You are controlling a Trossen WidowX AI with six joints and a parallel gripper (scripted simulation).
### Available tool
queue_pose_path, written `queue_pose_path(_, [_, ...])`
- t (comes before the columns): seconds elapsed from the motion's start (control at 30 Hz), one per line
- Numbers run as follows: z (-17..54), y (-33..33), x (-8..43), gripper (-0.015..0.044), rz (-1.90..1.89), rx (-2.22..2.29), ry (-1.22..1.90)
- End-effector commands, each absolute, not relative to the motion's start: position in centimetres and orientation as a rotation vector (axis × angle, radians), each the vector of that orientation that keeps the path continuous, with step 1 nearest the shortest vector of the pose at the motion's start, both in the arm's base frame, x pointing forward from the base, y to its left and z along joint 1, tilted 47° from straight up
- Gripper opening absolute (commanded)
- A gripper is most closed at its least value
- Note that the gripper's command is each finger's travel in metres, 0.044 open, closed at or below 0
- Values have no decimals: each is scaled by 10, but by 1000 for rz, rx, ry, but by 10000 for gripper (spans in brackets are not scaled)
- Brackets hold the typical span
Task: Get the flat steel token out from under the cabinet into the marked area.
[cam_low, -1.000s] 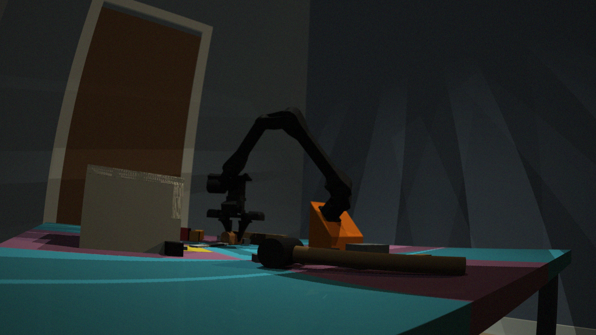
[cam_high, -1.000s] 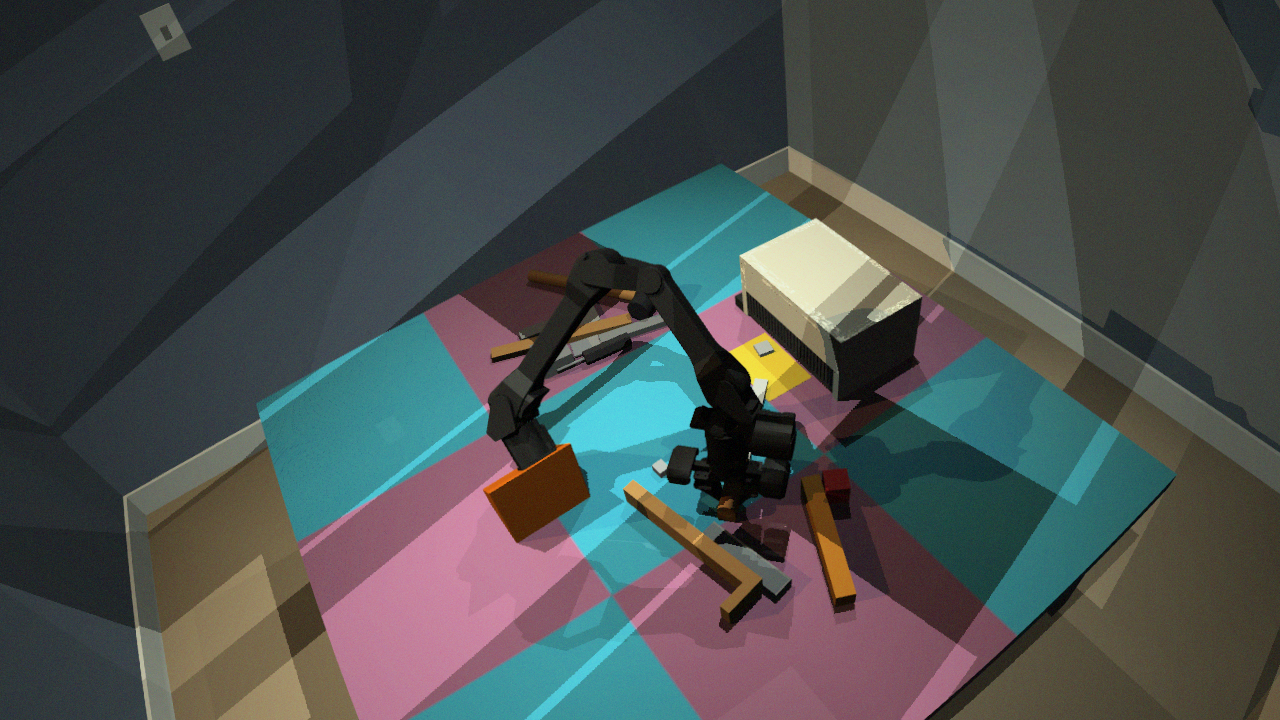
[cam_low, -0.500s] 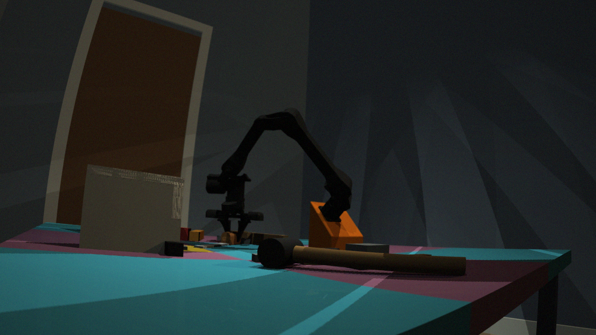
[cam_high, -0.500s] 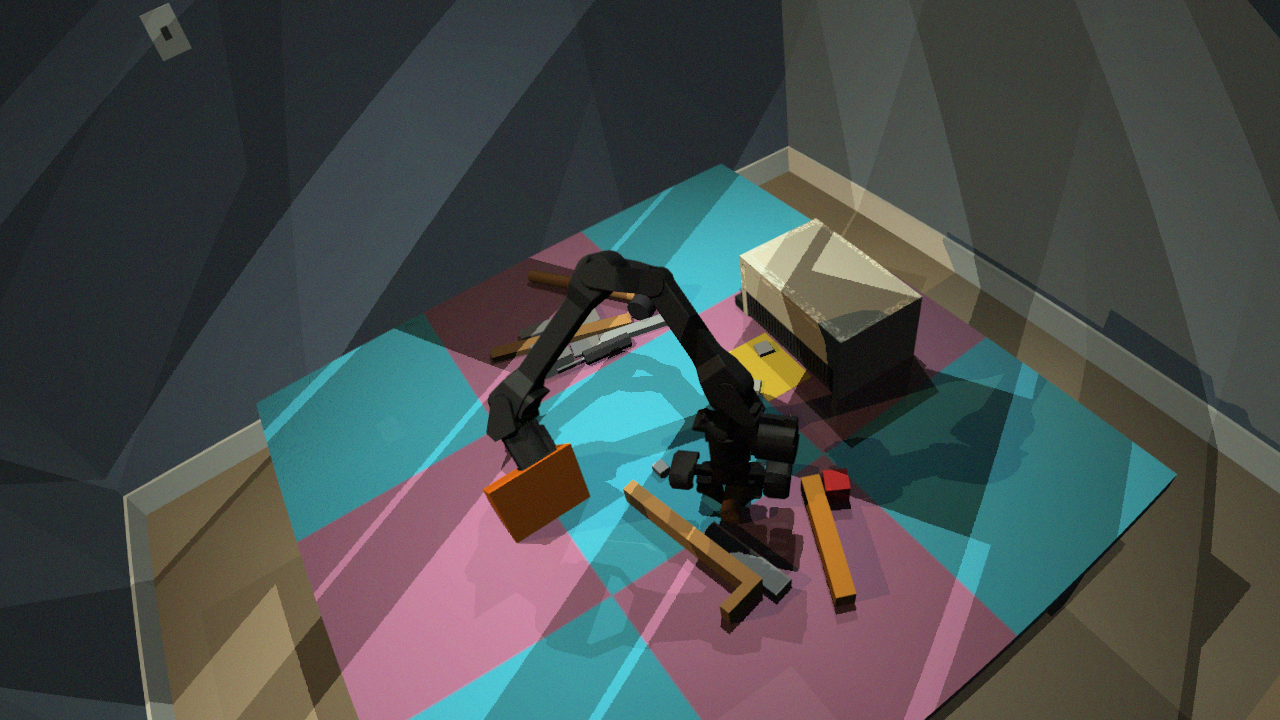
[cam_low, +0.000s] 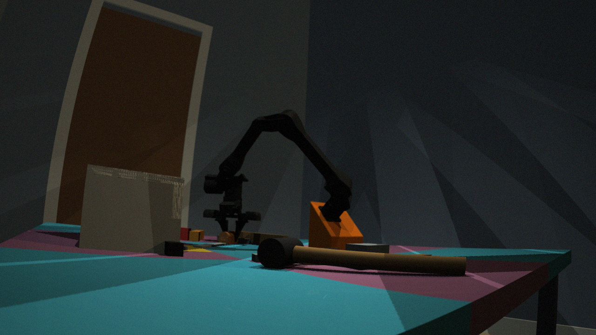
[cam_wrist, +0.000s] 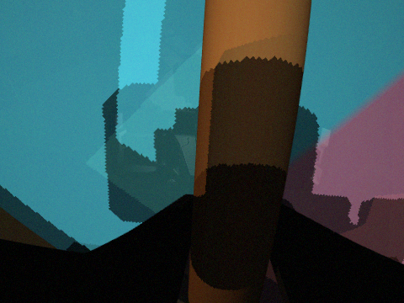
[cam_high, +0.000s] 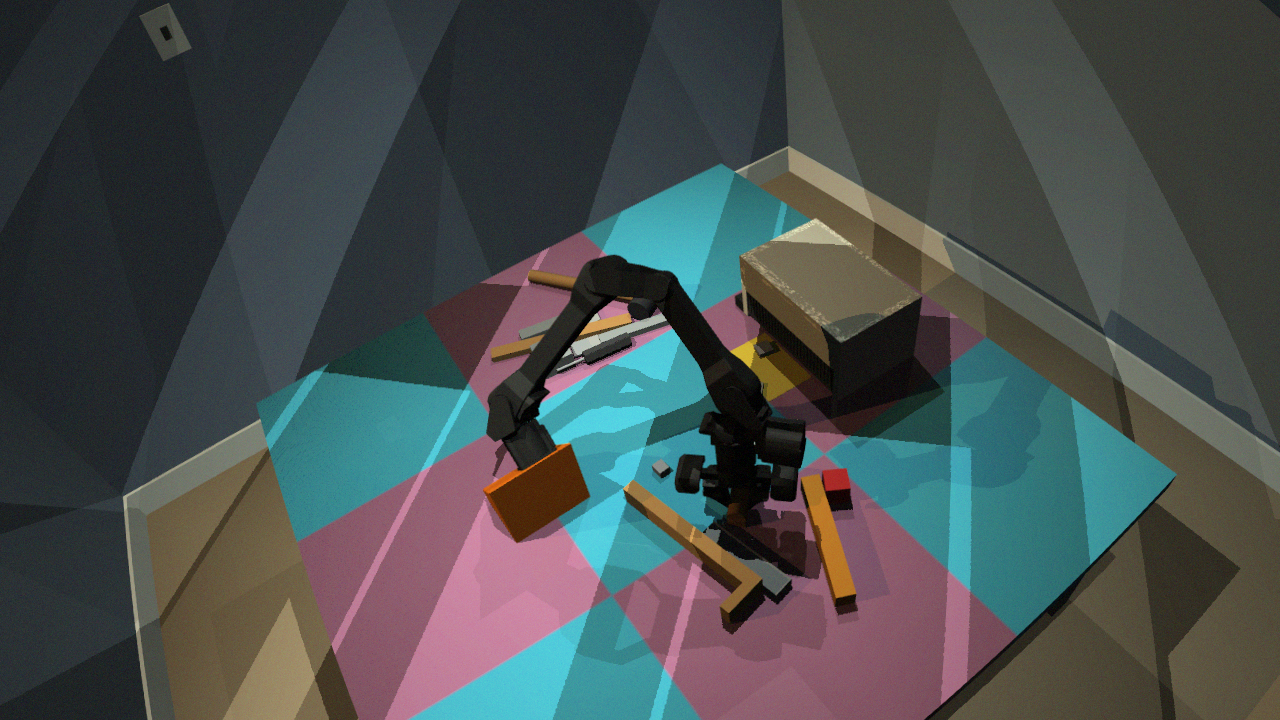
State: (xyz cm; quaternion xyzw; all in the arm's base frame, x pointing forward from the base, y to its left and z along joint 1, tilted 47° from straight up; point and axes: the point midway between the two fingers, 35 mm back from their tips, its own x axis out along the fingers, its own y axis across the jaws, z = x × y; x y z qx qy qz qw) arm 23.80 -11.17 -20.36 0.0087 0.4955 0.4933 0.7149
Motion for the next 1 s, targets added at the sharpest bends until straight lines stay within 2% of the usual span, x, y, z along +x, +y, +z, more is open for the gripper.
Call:
queue_pose_path(0.0, [-205,-117,241,0,1087,14,1091])
queue_pose_path(0.97, [-219,-132,247,0,1091,4,1085])
